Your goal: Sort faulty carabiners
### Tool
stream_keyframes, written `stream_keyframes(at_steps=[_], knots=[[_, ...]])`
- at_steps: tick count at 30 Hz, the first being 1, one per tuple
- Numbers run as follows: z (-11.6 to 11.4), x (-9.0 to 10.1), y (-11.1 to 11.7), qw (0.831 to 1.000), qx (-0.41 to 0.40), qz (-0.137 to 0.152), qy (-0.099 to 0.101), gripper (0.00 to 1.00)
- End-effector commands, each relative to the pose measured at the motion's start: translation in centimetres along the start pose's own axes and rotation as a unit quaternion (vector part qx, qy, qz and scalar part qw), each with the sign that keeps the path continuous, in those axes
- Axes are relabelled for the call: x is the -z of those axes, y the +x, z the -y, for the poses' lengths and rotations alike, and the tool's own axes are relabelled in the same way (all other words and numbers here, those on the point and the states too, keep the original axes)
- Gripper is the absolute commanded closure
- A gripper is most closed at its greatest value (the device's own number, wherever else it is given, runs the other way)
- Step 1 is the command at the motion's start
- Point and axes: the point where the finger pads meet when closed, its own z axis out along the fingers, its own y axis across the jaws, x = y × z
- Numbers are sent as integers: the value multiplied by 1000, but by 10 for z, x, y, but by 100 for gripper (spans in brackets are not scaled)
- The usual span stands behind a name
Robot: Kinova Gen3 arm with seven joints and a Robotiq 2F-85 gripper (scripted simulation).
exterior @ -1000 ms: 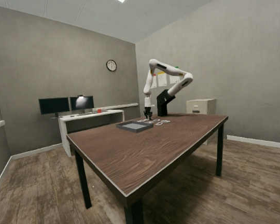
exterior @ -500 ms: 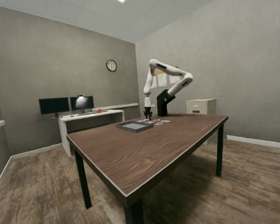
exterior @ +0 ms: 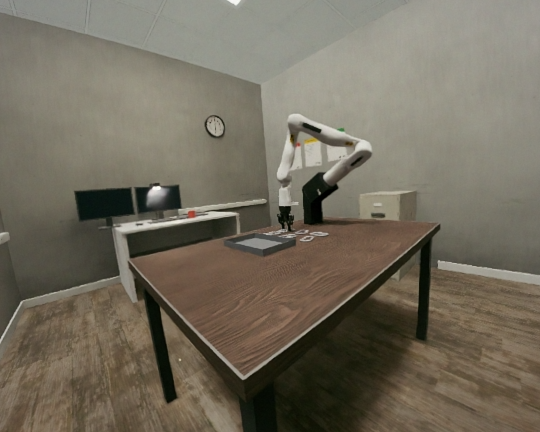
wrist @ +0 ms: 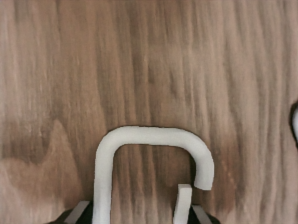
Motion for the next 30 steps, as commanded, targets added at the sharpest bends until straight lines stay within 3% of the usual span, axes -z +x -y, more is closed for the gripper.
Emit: stream_keyframes(at_steps=[1,30], knots=[[0,1,-1,1000,0,1,1,41],[0,1,-1,1000,0,1,1,43]])
